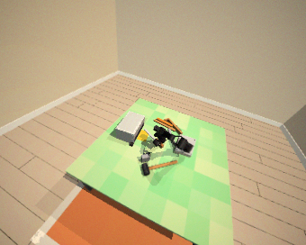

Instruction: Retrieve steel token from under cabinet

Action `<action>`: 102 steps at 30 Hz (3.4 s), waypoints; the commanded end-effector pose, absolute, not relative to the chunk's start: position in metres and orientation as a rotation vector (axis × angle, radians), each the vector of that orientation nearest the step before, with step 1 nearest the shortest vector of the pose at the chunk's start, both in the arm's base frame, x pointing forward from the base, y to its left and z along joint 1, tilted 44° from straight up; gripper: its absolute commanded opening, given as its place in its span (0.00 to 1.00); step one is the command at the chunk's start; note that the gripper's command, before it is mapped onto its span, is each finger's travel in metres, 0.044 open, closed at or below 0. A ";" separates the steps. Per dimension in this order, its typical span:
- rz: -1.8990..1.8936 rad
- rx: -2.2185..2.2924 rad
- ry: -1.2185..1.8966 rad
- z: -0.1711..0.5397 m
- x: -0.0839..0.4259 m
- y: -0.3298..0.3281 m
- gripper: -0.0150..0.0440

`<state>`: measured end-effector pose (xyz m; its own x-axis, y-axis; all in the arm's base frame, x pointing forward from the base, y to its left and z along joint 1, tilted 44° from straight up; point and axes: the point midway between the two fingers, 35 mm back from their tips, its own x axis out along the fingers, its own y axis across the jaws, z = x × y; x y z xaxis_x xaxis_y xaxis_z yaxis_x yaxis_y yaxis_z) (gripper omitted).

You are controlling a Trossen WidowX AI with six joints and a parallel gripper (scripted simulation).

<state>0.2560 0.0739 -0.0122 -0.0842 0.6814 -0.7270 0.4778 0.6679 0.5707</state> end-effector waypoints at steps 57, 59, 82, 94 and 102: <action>0.220 0.950 1.727 0.030 0.233 0.114 0.25; 0.220 0.950 1.727 0.031 0.232 0.115 0.25; 0.220 0.951 1.728 0.047 0.223 0.131 0.25; 0.221 0.952 1.728 0.055 0.217 0.139 0.25; 0.239 0.937 1.723 0.058 0.215 0.141 0.25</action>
<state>0.2153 0.1416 0.0566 -0.0847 0.6874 -0.7213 0.4769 0.6636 0.5764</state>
